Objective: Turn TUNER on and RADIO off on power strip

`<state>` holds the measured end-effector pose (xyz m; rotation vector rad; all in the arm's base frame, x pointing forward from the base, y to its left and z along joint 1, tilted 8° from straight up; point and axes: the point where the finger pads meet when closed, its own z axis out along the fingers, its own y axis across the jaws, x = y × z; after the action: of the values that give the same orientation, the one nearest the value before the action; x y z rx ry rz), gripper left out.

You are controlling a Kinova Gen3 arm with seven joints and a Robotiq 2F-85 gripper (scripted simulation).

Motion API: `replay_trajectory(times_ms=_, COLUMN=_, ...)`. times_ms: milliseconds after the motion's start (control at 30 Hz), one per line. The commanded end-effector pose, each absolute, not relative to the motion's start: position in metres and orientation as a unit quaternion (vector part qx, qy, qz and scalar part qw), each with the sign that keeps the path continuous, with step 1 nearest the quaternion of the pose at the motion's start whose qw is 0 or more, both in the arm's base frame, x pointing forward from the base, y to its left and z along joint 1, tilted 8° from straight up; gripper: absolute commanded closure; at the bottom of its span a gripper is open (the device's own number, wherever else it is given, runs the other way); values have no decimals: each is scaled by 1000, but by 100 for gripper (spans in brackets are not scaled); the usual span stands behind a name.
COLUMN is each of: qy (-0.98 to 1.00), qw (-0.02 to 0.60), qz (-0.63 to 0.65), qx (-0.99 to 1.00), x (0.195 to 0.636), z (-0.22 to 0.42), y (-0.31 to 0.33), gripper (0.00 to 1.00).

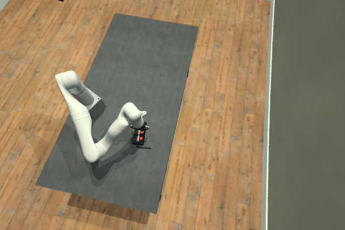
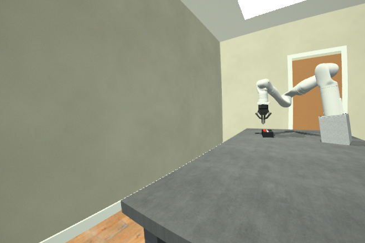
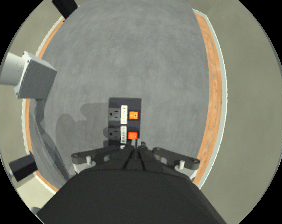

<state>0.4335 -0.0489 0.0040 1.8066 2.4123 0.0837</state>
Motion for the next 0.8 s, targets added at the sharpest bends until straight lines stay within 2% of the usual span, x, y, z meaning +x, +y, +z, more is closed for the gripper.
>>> replay_trajectory(times_ms=0, qy=801, qw=65, qz=25, qx=595, x=433, z=4, y=-50, gripper=100)
replay_trajectory(times_ms=767, qy=799, qw=64, qz=24, qx=597, x=436, z=-16, y=-52, gripper=100)
